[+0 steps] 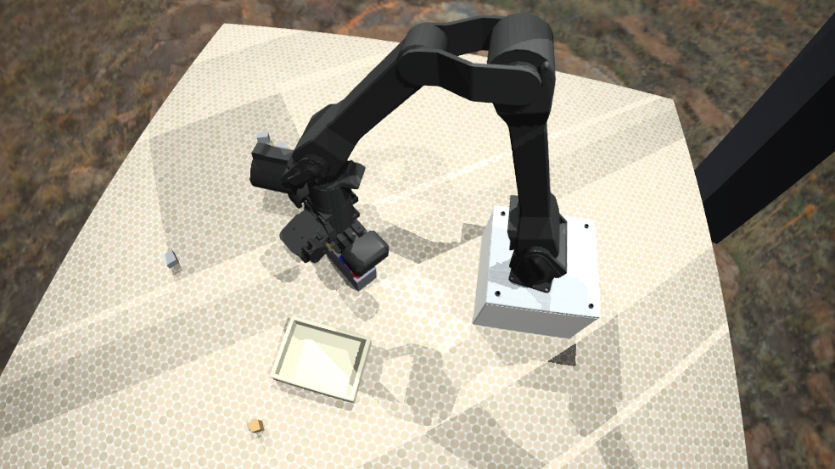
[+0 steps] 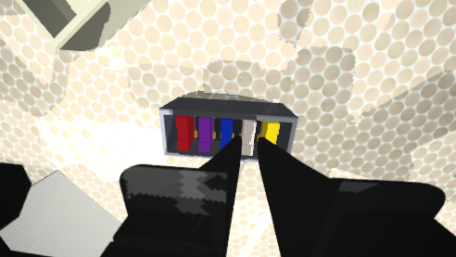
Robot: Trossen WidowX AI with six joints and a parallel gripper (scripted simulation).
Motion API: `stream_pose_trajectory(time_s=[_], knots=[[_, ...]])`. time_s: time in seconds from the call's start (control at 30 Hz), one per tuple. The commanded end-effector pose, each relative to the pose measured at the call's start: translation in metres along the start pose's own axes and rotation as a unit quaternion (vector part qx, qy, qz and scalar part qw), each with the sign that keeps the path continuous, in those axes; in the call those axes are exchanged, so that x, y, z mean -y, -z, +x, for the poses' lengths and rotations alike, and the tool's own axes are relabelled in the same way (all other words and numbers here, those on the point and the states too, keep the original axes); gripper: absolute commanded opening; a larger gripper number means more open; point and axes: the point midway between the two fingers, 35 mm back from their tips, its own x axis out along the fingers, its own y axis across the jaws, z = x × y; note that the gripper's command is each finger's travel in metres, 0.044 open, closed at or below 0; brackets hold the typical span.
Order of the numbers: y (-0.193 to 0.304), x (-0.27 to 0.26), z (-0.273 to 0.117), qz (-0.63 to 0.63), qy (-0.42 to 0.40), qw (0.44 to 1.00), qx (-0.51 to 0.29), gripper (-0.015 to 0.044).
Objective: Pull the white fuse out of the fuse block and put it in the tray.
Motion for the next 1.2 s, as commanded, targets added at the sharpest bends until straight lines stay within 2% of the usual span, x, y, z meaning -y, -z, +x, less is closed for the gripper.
stream_pose_trajectory(time_s=[0.0,0.67,0.97,1.17], knots=[[0.0005,0.0000,0.0015,0.000,0.001,1.000,-0.002,0.0063],[0.0006,0.0000,0.0106,0.000,0.001,1.000,-0.002,0.0063],[-0.0001,0.0000,0.0095,0.000,0.000,1.000,0.000,0.0003],[-0.0001,0.0000,0.0092,0.000,0.000,1.000,0.000,0.0000]])
